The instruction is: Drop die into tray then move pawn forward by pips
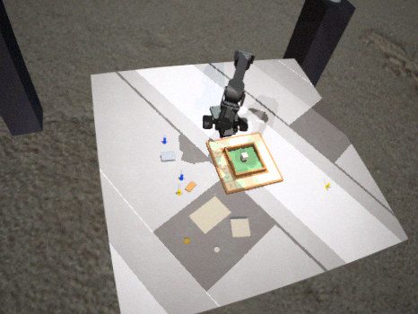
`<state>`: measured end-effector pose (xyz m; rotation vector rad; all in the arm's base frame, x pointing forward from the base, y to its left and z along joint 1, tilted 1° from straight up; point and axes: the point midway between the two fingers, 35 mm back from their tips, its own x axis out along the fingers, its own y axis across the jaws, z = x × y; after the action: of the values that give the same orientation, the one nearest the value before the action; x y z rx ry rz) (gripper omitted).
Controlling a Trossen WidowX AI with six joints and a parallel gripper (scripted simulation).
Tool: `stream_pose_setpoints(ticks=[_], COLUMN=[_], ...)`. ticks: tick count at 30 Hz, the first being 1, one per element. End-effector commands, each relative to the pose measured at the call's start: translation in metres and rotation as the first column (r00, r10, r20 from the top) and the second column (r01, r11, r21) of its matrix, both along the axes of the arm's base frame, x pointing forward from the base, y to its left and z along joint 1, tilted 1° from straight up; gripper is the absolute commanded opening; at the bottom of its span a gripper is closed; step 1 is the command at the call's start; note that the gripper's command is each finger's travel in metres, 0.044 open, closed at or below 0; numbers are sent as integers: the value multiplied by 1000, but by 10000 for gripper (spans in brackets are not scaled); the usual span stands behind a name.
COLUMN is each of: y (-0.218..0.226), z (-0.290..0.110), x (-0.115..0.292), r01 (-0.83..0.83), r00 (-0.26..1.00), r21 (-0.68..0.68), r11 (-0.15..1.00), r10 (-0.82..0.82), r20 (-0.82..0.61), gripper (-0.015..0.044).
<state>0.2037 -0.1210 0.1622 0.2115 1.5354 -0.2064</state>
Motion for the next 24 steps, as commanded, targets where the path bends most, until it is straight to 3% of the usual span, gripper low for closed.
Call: stream_pose_setpoints(ticks=[1, 24], y=[1, 18], z=[7, -26], x=[-1, 119], r01=[-3, -4], r00=[1000, 1000], r21=[0, 2], r11=[1000, 1000], r10=[3, 3], r20=[0, 11], gripper=[0, 0])
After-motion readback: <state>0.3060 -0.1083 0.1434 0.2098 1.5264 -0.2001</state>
